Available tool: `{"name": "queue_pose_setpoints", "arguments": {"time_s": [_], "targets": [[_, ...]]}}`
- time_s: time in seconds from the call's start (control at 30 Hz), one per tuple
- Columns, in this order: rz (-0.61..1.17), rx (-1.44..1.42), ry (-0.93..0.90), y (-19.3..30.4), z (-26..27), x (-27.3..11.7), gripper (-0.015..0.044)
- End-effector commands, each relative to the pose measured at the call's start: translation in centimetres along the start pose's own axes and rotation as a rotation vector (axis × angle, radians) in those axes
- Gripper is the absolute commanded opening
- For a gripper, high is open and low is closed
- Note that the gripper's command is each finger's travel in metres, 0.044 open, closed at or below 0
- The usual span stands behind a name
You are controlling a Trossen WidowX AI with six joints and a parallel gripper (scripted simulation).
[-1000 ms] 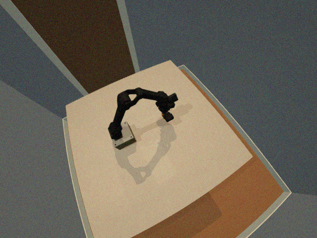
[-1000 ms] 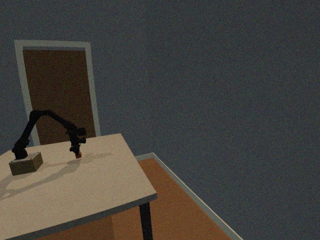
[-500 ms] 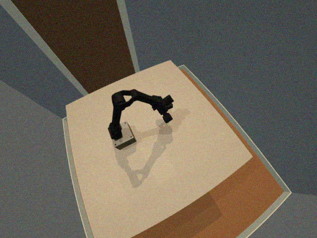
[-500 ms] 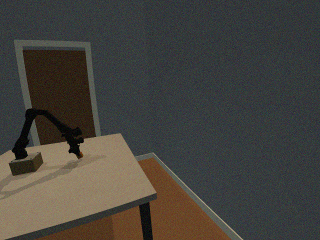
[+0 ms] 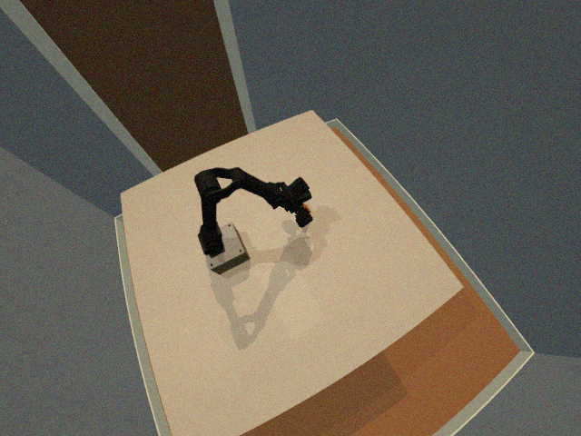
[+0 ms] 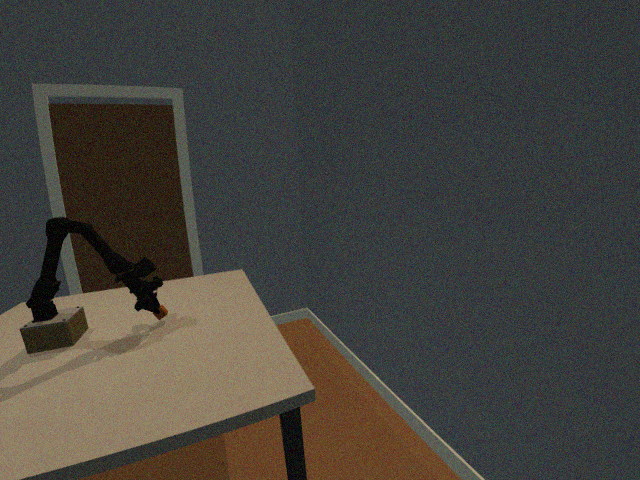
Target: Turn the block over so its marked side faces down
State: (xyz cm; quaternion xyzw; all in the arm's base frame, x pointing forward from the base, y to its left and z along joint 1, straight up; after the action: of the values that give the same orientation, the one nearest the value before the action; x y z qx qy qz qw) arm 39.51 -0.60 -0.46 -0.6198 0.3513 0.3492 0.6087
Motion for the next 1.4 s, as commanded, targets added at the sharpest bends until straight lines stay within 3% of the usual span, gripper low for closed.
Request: {"name": "queue_pose_setpoints", "arguments": {"time_s": [0.0, 0.63, 1.37], "targets": [[-0.027, -0.004, 0.000, -0.2, 0.0, -0.2, 0.0000], [-0.299, -0.004, 0.009, 0.7, 0.1, 3.2, 0.0000], [-0.562, -0.004, 0.018, 2.1, 0.1, 2.3, 0.0000]]}}
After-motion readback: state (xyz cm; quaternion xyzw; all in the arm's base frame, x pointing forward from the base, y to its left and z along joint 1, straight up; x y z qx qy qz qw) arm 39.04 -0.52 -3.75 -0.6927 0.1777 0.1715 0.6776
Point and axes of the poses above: the point midway between the two fingers, 35 mm back from their tips, its own x axis out along the fingers, its own z axis across the jaws, y = z × x, the point moved 1 cm from there along -x, back along the fingers, and after that the axes turned 2 degrees about -x, right-handed, at the moved point
